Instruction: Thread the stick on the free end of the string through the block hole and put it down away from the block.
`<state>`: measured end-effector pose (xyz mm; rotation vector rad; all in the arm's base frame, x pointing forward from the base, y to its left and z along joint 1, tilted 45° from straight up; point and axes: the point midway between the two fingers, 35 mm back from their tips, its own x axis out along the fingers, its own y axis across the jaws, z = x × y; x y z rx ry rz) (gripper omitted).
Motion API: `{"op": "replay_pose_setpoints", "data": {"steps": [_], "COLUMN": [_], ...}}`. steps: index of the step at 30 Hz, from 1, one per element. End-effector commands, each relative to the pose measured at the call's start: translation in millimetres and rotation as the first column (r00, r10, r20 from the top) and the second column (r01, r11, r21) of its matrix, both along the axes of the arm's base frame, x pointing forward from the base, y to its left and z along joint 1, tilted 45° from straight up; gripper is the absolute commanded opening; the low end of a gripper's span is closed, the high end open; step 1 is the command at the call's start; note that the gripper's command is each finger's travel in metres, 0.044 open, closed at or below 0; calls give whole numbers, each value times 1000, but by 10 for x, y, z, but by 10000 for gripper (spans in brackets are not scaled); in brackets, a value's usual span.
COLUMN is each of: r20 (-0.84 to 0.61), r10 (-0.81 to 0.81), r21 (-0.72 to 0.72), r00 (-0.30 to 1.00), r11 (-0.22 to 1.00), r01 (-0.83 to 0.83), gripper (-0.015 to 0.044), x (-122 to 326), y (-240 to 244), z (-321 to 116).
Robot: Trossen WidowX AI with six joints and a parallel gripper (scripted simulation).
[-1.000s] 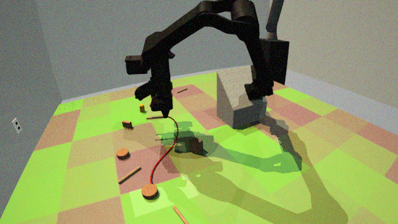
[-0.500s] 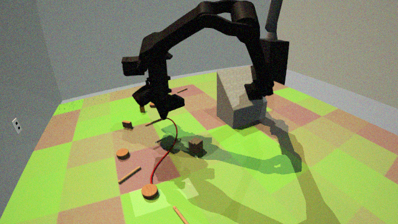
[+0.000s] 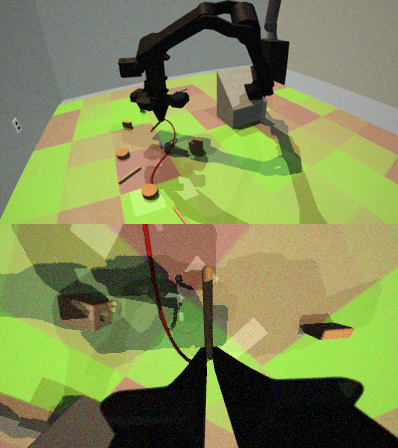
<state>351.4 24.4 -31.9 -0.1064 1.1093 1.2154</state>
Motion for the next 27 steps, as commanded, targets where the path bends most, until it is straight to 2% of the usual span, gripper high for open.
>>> {"op": "replay_pose_setpoints", "data": {"steps": [1, 13, 27], "r20": [99, 393, 651], "r10": [100, 387, 610], "r21": [8, -37, -202], "r00": [990, 834, 453], "r11": [995, 913, 714], "r01": [-102, -406, -671], "gripper": [0, 0, 0], "x": [38, 106, 182], "y": [32, 101, 185], "z": [27, 82, 147]}}
